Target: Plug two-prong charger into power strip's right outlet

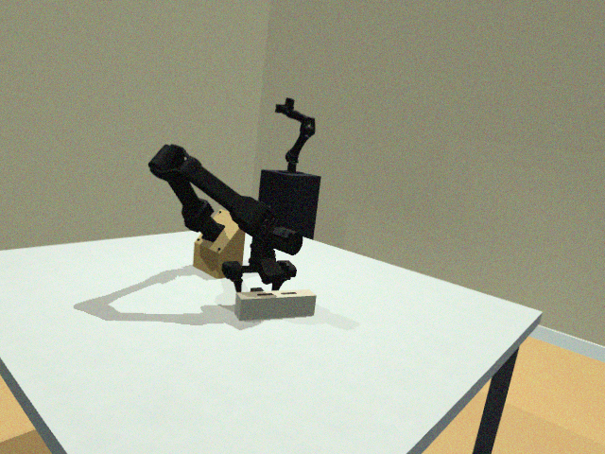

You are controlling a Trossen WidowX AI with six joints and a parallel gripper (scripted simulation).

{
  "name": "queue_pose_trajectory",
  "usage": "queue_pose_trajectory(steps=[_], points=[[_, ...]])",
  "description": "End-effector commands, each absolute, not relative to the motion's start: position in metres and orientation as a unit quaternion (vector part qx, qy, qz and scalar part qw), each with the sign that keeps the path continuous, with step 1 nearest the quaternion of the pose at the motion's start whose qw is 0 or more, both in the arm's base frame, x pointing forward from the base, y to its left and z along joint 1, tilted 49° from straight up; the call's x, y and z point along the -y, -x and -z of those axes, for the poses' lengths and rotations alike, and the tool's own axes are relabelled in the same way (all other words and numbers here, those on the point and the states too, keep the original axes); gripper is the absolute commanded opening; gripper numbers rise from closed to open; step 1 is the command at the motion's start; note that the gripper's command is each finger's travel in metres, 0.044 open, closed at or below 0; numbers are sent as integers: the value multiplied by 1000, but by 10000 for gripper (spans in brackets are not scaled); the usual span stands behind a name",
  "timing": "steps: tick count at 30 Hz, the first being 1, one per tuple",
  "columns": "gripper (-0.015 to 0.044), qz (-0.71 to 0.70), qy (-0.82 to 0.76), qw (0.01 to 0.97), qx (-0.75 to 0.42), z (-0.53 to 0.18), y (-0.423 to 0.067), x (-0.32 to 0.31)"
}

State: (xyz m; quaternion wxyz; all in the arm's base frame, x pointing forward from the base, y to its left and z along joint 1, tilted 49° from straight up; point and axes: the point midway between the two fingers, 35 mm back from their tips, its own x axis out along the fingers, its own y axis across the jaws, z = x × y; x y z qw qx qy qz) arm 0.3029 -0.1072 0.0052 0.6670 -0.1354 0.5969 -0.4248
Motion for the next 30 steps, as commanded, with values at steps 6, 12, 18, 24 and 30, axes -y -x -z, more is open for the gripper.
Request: queue_pose_trajectory(steps=[6,12,18,24,30], points=[[440,426,136,665,-598,-1,-291,104],[440,426,136,665,-598,1,-284,102],[440,426,136,665,-598,3,-278,100],[440,426,136,665,-598,5,-271,98],[440,426,136,665,-599,7,-264,96]])
